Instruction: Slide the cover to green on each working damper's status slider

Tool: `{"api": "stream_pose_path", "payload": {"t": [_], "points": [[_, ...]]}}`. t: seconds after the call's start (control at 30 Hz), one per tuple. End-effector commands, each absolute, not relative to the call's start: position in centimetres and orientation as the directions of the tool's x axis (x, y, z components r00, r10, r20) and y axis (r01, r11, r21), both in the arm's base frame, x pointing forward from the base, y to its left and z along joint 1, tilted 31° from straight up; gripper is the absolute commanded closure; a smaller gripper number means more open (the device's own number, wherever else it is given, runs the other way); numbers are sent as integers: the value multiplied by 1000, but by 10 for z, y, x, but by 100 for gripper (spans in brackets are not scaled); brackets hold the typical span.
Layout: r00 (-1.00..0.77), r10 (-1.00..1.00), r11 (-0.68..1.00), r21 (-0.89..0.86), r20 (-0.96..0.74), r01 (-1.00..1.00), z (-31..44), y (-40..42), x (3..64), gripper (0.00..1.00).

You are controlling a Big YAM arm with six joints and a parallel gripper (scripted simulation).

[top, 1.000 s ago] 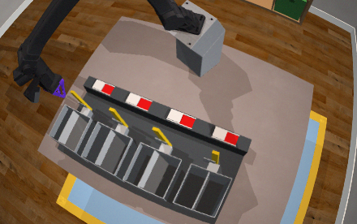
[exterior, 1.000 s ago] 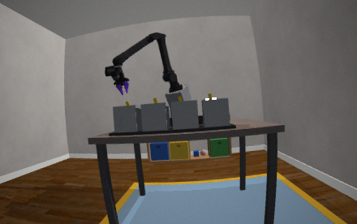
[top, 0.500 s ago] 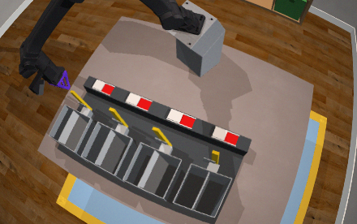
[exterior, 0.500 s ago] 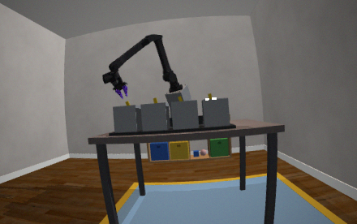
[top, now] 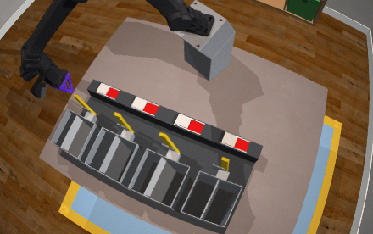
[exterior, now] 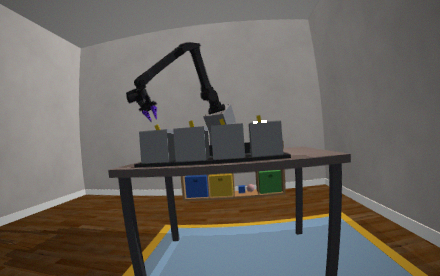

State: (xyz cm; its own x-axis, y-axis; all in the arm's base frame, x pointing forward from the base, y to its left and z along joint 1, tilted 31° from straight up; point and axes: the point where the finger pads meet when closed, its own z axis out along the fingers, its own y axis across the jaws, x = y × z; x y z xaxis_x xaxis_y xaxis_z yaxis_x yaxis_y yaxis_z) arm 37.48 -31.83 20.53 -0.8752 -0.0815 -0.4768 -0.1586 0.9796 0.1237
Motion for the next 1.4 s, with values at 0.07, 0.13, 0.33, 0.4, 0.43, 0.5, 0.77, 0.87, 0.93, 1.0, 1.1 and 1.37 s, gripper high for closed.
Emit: {"api": "stream_pose_path", "payload": {"t": [0.07,0.13,0.33,0.4,0.43,0.5,0.77,0.87,0.93,1.0,1.1,1.37], "points": [[-879,-83,977,137,-470,-166,192,-314,382,64],[-879,-80,977,138,-469,-163,190,-314,383,64],[-880,-80,977,138,-468,-162,183,-312,386,64],[-880,-80,977,137,-468,-162,179,-311,388,64],[-880,-80,977,137,-468,-162,178,-311,389,64],[-880,-80,977,137,-468,-162,178,-311,389,64],[-880,-80,977,138,-468,-162,163,-307,396,64],[-880,-80,977,138,-468,-162,157,-306,399,64],[-880,-80,977,138,-467,-162,153,-305,400,64],[-880,-80,977,138,-467,-162,150,-304,402,64],[-881,-71,979,138,-468,-152,148,-307,400,64],[-880,-80,977,138,-467,-162,138,-301,408,64]]}}
